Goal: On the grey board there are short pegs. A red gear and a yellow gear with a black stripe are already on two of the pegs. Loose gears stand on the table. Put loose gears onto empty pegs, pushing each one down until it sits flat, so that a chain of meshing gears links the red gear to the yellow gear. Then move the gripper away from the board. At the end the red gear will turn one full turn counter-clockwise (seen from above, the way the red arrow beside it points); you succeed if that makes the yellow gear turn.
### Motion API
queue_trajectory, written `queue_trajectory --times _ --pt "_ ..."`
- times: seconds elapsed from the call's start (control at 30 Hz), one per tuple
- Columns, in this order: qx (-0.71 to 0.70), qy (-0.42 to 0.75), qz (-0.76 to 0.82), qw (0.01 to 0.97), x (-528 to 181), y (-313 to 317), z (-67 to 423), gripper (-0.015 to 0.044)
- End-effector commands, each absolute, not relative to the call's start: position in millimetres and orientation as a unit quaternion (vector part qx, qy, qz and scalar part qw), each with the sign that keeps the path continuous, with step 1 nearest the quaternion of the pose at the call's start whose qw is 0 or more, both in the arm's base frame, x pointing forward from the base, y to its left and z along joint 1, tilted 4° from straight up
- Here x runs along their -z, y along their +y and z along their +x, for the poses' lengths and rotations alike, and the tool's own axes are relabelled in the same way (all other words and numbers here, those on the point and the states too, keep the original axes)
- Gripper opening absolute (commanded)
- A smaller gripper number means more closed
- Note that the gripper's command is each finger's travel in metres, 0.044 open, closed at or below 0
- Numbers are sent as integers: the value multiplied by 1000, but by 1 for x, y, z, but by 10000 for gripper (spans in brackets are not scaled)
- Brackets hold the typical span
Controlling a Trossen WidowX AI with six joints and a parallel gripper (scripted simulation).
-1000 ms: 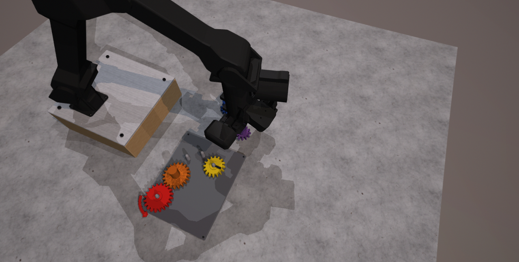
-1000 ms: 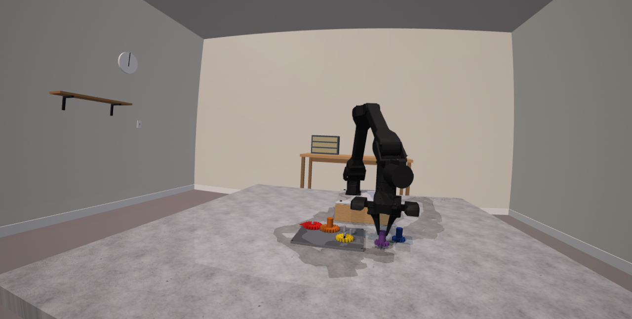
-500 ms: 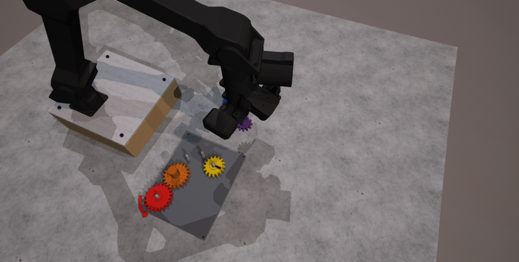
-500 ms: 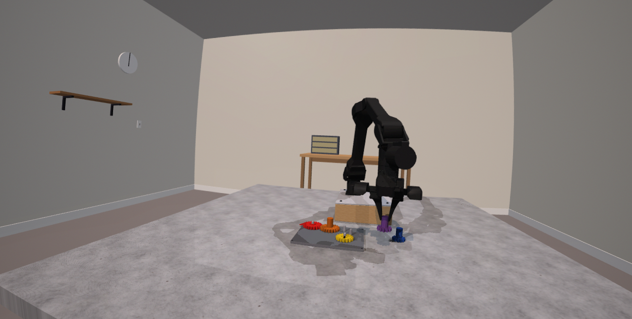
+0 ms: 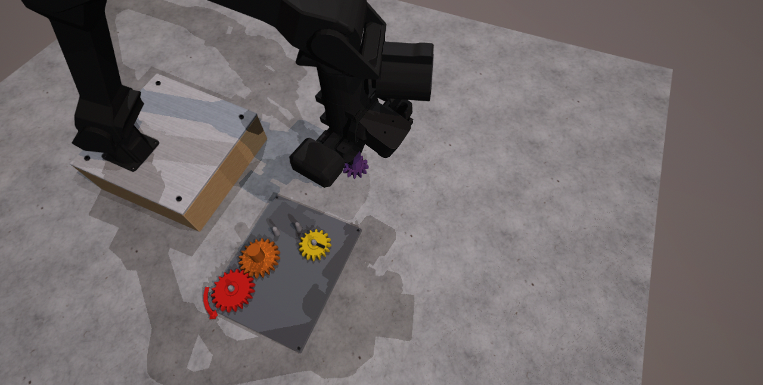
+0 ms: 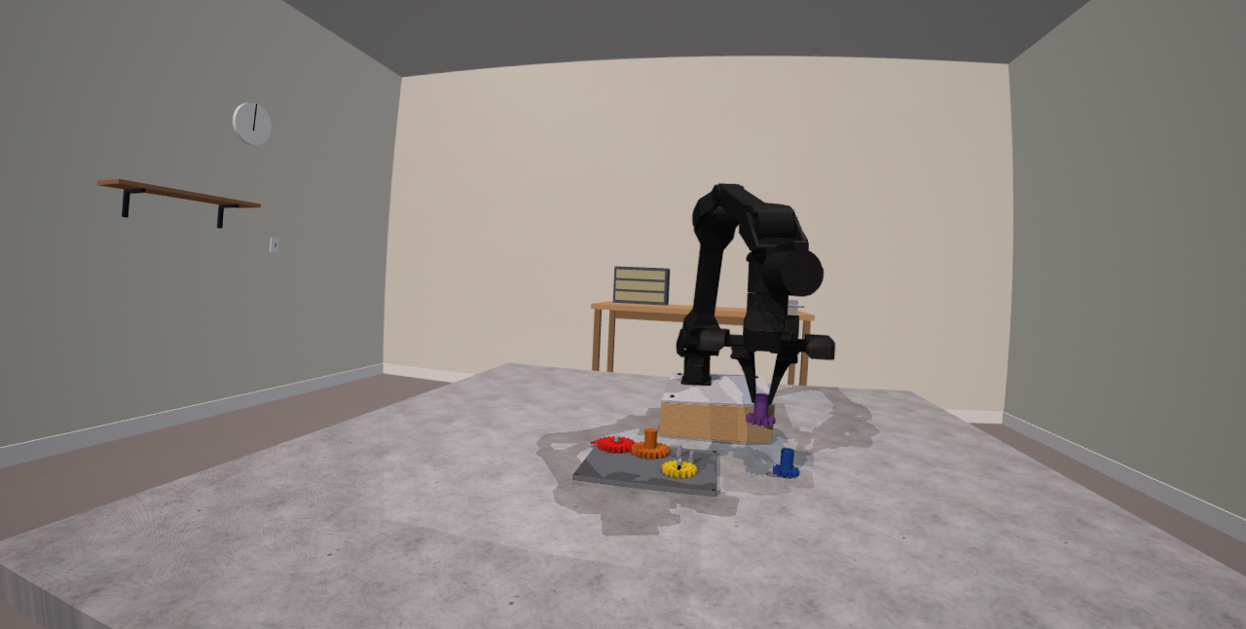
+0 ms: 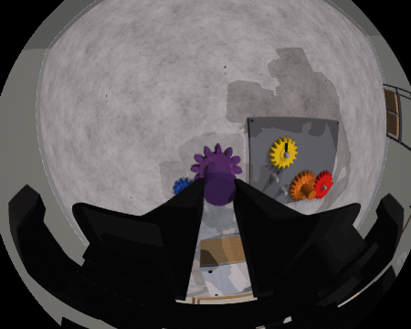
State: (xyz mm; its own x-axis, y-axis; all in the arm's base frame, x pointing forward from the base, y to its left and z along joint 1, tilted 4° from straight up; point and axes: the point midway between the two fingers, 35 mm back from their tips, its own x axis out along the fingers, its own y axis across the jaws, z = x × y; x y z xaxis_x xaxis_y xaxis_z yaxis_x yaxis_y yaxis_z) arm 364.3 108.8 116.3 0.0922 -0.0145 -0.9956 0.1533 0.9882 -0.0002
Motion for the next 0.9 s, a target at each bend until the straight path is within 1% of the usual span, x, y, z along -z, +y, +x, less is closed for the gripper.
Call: queue_trajectory --times 0.0,0.3,0.87 --pt "59 668 52 740 -130 108 362 0" --pt "59 668 52 740 -155 108 354 0" --pt "60 669 51 739 -143 87 348 0"
